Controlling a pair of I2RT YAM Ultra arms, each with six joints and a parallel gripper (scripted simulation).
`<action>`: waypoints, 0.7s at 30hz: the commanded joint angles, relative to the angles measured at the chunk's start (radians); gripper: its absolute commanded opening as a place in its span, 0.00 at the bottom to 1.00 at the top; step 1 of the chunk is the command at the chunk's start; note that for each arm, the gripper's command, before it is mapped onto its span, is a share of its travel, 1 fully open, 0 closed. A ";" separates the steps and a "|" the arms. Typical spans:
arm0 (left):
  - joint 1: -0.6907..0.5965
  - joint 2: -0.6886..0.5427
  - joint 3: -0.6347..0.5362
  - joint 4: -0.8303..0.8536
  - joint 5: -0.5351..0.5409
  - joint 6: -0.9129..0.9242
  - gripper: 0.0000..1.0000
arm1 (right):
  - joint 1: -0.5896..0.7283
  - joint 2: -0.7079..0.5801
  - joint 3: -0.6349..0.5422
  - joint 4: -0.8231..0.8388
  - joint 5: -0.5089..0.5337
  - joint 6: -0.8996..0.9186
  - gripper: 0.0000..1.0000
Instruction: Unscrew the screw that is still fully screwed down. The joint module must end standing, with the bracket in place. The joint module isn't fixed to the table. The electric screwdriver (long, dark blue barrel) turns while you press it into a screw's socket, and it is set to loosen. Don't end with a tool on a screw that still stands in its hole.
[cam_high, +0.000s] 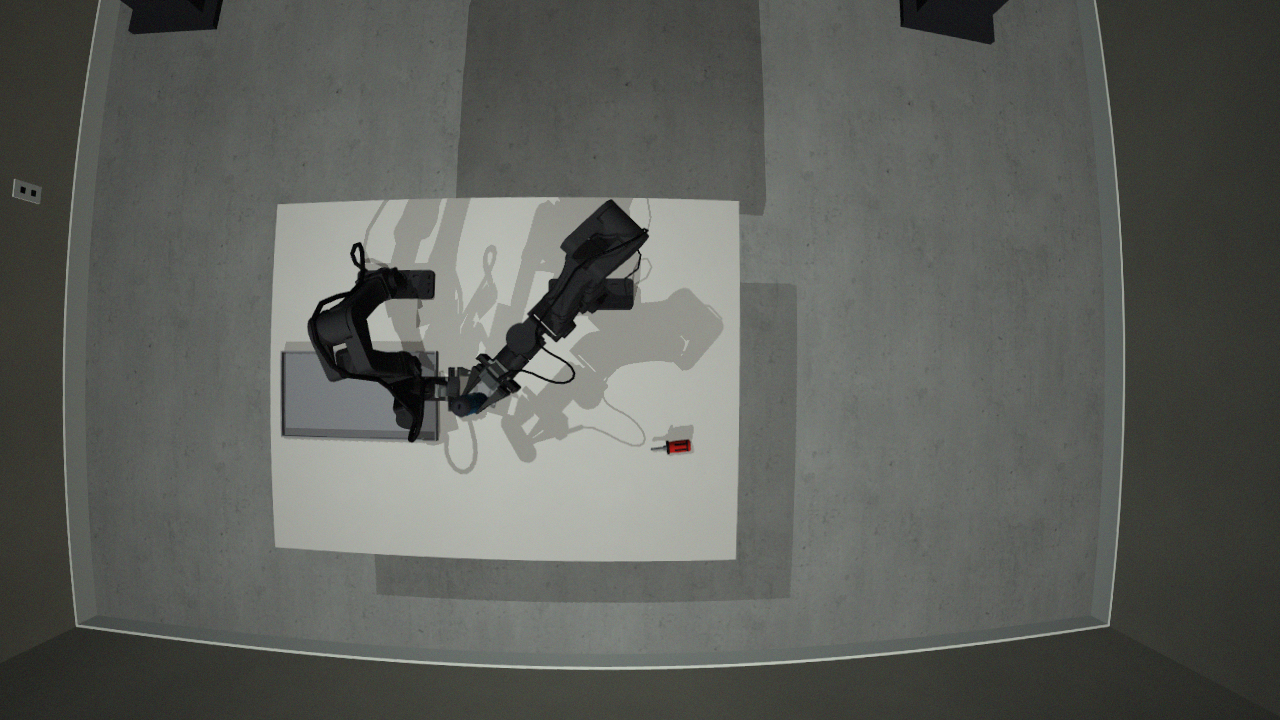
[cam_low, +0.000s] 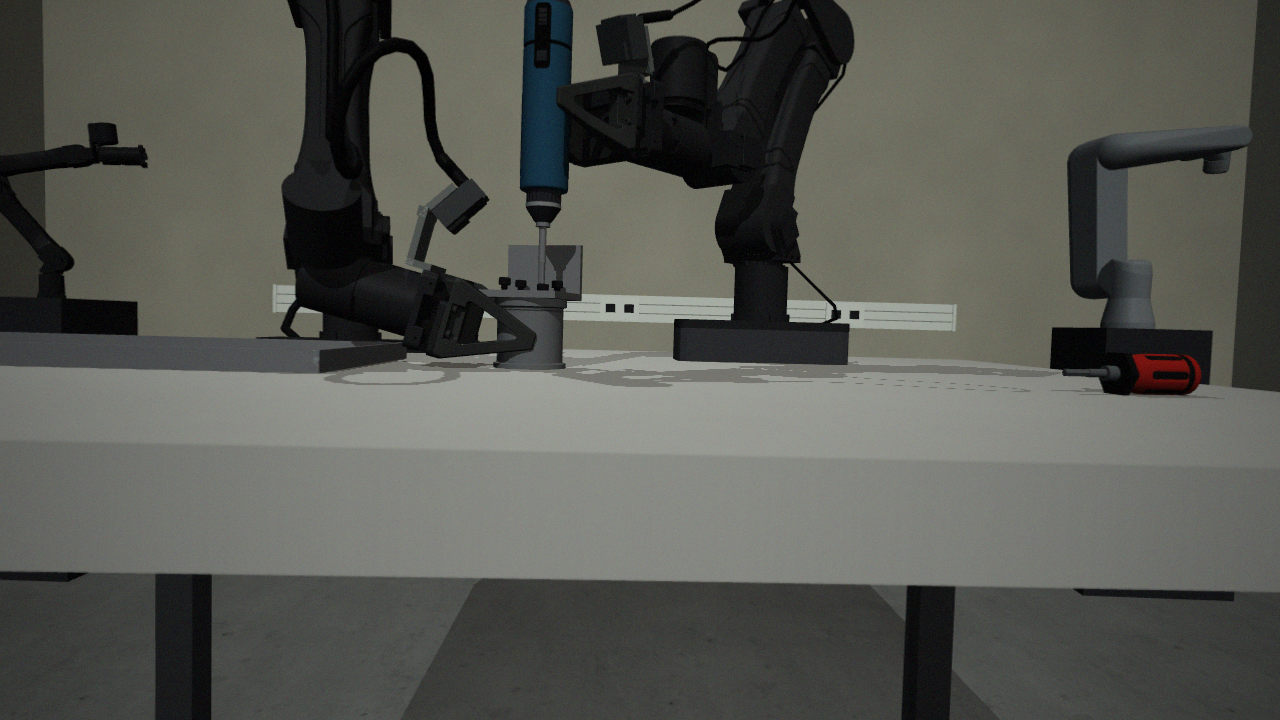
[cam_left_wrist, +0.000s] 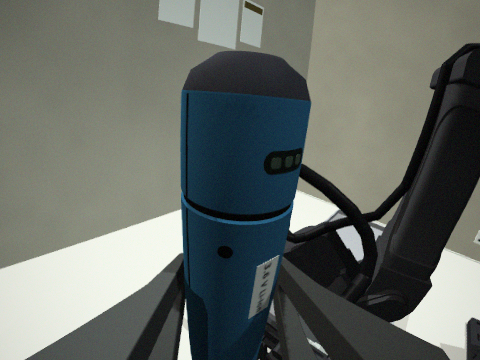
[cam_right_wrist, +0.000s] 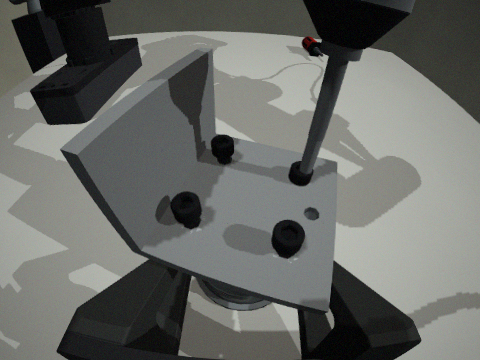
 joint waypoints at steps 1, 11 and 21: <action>-0.013 -0.006 -0.006 0.075 -0.002 -0.001 0.42 | 0.003 -0.005 0.001 0.001 -0.006 -0.001 0.59; -0.013 -0.003 -0.007 0.078 -0.001 -0.001 0.42 | 0.003 -0.005 0.001 0.001 -0.006 -0.001 0.59; -0.013 0.000 -0.001 0.083 0.001 -0.001 0.42 | 0.003 -0.005 0.001 0.001 -0.006 -0.001 0.59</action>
